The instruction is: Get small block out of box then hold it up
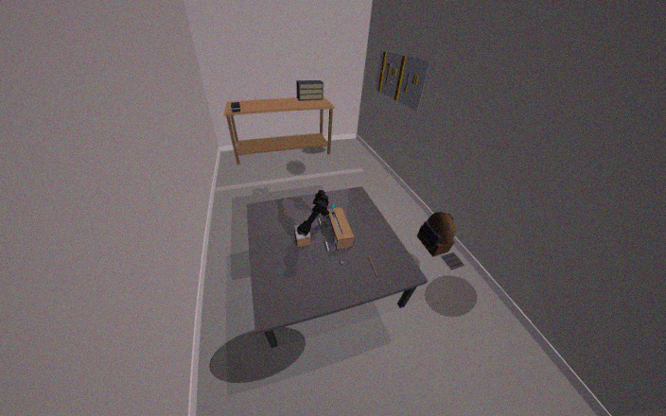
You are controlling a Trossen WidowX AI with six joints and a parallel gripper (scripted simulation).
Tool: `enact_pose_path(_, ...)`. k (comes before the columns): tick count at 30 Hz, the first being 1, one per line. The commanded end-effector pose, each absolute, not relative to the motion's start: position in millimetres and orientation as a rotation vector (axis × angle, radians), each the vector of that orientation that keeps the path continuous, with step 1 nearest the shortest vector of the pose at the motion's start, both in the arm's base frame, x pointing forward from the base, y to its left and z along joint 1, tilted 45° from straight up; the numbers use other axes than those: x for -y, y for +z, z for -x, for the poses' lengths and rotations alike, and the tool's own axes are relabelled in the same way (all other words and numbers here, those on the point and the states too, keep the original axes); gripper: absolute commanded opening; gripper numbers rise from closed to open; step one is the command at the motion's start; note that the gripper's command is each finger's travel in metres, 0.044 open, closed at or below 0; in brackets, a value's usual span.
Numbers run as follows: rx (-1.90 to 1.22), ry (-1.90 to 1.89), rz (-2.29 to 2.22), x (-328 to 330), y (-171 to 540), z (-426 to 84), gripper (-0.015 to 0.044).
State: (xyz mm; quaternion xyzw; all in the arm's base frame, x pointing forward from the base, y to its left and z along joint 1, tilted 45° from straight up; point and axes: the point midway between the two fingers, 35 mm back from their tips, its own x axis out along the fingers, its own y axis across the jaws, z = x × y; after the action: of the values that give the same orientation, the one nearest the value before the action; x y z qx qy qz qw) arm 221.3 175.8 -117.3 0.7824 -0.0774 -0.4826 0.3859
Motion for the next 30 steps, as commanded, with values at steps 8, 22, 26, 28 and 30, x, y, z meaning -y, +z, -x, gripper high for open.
enact_pose_path(8, 0.007, -1.229, -1.885, -175, -79, -212, 0.0)
enact_pose_path(22, -0.192, -1.197, -1.771, -170, -46, -200, 0.0)
enact_pose_path(26, -0.192, -1.197, -1.771, -170, -46, -200, 0.0)
enact_pose_path(28, -0.192, -1.197, -1.771, -170, -46, -200, 0.0)
enact_pose_path(30, -0.192, -1.197, -1.771, -170, -46, -200, 0.0)
